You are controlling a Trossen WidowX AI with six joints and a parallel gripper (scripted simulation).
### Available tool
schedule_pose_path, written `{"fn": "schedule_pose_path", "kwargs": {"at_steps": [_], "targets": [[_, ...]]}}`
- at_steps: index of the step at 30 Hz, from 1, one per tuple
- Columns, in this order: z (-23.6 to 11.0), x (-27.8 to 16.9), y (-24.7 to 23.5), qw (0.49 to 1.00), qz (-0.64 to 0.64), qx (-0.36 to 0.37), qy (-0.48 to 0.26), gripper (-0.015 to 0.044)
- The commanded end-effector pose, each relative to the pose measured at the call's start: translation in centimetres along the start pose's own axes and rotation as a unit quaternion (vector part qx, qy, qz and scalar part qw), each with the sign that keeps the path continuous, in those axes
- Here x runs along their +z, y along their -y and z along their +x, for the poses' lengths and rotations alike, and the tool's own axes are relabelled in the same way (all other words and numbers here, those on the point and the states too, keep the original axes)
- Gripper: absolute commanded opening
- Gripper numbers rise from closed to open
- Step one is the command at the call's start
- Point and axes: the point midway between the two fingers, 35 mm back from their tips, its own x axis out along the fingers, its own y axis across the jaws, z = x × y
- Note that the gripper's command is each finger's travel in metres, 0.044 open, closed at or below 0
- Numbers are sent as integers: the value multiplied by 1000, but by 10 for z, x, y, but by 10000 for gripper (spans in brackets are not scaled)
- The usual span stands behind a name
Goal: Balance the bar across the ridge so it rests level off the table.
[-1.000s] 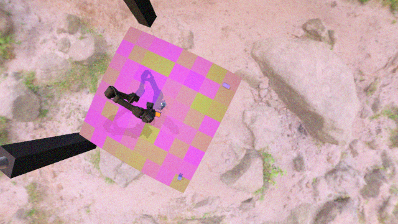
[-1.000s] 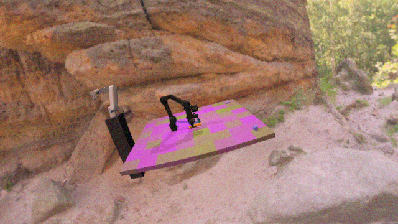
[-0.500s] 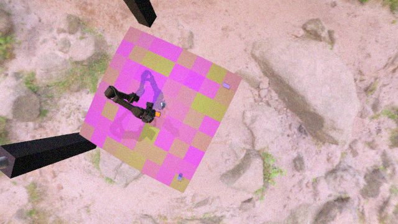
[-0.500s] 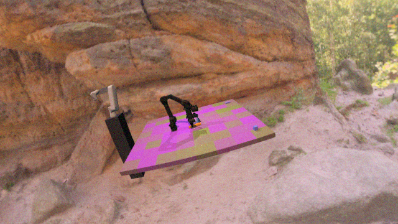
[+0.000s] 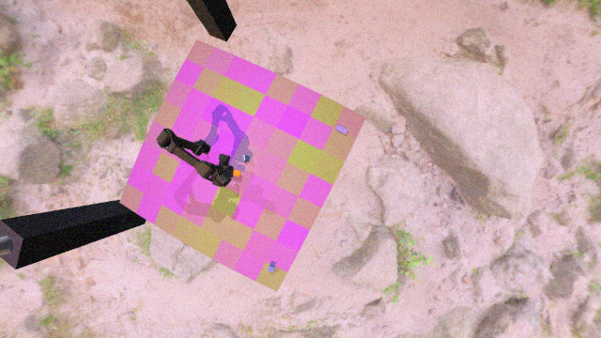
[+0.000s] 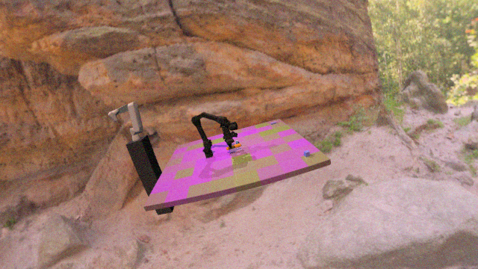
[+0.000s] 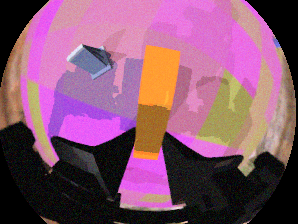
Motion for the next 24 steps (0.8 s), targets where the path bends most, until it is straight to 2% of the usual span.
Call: {"fn": "schedule_pose_path", "kwargs": {"at_steps": [1,24], "targets": [[-12,1,1,1000,1,-3,4,0],[-65,-3,-3,1000,-3,-3,3,0]]}}
